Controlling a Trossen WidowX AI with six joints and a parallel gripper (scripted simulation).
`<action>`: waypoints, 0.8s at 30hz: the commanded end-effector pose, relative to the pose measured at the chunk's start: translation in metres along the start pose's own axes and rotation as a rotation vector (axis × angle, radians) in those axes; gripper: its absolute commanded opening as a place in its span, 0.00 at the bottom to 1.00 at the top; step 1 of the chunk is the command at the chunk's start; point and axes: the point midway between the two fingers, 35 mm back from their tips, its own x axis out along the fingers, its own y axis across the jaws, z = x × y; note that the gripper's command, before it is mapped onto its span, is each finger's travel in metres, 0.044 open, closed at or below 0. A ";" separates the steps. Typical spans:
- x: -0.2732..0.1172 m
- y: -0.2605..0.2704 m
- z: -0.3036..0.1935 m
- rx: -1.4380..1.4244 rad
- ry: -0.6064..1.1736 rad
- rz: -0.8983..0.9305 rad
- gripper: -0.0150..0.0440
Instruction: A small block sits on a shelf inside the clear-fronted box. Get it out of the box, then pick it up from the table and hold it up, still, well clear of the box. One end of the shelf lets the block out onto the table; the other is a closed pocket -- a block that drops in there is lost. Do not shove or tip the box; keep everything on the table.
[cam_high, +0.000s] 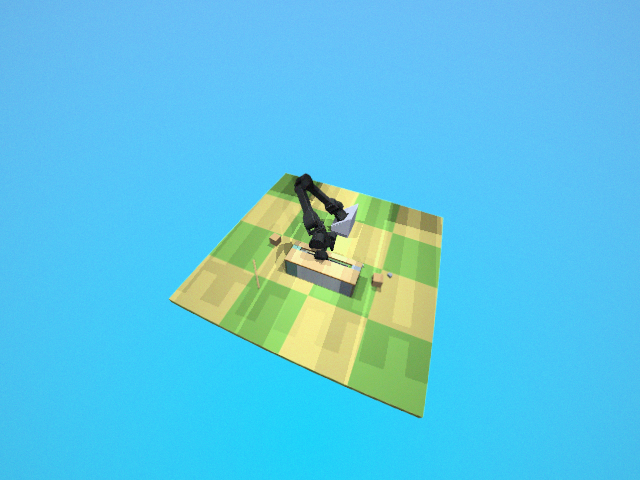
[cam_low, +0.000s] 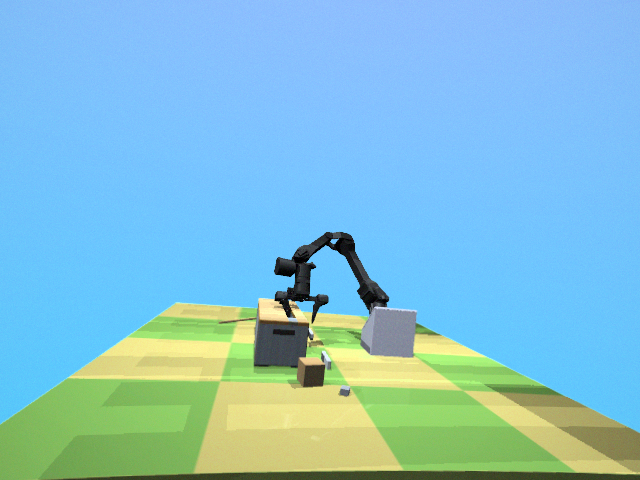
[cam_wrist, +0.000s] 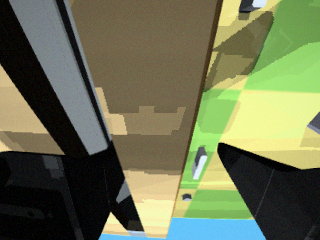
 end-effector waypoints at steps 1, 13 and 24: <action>0.001 0.000 -0.005 0.001 0.002 0.002 0.93; -0.001 0.000 -0.001 0.001 0.001 0.002 0.93; 0.001 0.000 -0.005 0.001 0.002 0.002 0.93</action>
